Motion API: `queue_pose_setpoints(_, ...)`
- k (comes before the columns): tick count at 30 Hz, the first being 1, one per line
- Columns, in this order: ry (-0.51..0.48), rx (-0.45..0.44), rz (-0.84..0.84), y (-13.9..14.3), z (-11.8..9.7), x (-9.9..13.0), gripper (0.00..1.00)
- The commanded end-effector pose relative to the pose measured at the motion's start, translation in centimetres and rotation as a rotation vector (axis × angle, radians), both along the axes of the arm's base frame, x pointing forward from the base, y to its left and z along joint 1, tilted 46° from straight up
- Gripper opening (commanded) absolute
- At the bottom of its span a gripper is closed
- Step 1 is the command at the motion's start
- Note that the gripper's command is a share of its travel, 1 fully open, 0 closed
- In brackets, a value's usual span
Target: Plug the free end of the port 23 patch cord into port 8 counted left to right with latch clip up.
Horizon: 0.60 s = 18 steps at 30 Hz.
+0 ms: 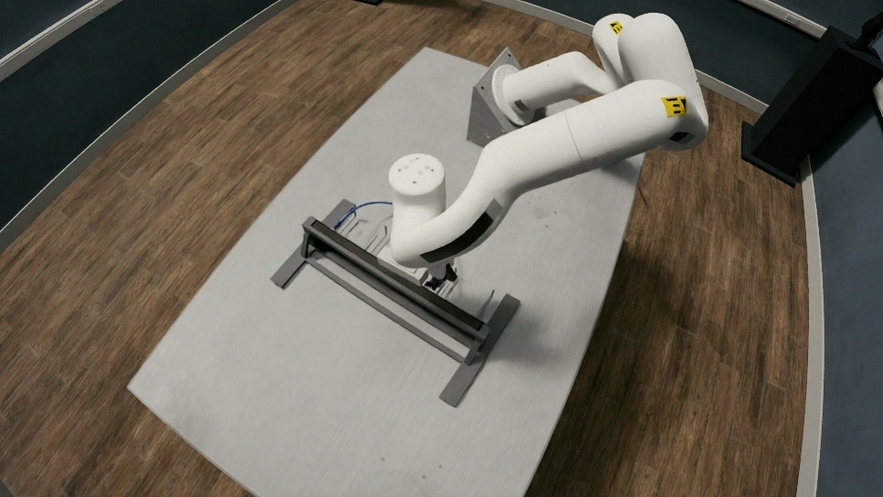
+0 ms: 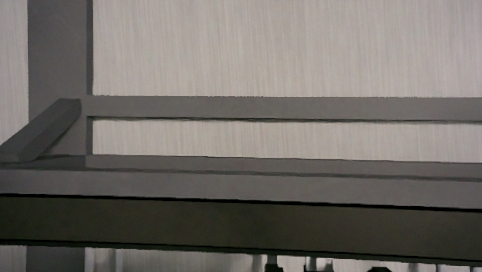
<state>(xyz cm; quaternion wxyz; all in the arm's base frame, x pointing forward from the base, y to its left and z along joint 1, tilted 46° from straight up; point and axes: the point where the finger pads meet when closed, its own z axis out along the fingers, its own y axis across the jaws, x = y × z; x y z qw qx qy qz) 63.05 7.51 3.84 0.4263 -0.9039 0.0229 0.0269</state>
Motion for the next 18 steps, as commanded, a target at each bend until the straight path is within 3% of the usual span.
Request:
queue_pose_setpoints(1,-0.001,0.0,-0.001,-0.5,0.5,0.1,0.39)
queue_pose_setpoints(18,-0.001,0.0,-0.001,-3.6,3.5,0.2,0.39)
